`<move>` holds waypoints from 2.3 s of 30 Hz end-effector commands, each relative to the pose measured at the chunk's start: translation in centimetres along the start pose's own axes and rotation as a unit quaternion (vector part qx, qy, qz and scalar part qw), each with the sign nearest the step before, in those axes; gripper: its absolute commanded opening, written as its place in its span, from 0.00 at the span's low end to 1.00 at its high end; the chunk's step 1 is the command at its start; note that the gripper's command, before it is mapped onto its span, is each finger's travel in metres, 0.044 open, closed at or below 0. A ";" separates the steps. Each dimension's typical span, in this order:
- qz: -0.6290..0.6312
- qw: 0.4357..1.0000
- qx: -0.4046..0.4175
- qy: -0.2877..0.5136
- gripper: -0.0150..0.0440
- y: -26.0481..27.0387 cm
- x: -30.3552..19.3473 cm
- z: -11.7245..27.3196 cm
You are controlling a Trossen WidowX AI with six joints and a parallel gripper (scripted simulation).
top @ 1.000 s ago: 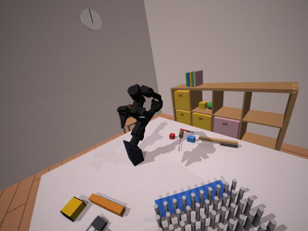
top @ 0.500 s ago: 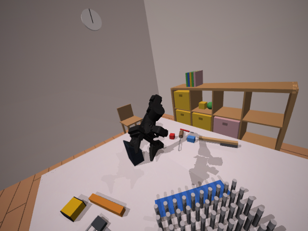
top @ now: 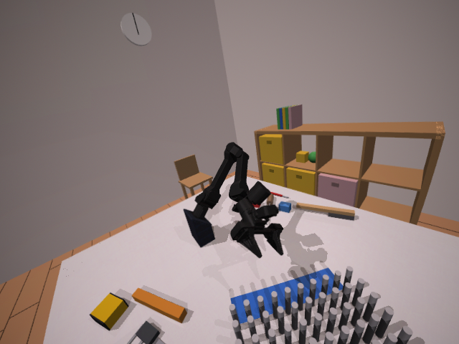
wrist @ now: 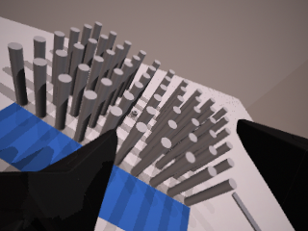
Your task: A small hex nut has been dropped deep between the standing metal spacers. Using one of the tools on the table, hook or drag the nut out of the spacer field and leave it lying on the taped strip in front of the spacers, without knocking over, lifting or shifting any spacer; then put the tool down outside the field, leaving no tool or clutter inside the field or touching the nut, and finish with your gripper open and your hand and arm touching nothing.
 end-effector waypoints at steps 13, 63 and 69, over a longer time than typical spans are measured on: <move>-0.043 0.998 0.027 -0.022 1.00 2.2 -1.2 0.0; -0.266 0.941 0.156 0.138 1.00 15.5 6.3 1.0; -0.317 0.912 0.171 0.195 1.00 19.1 8.1 3.1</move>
Point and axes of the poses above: the point midway between the two fingers, 35 mm back from their tips, its own z axis back along the fingers, its own y axis across the jaws, x = y × z, the point moved 10 cm from there along z, back along the fingers, and after that the axes turned 8 degrees about z, right-handed, at the moved point
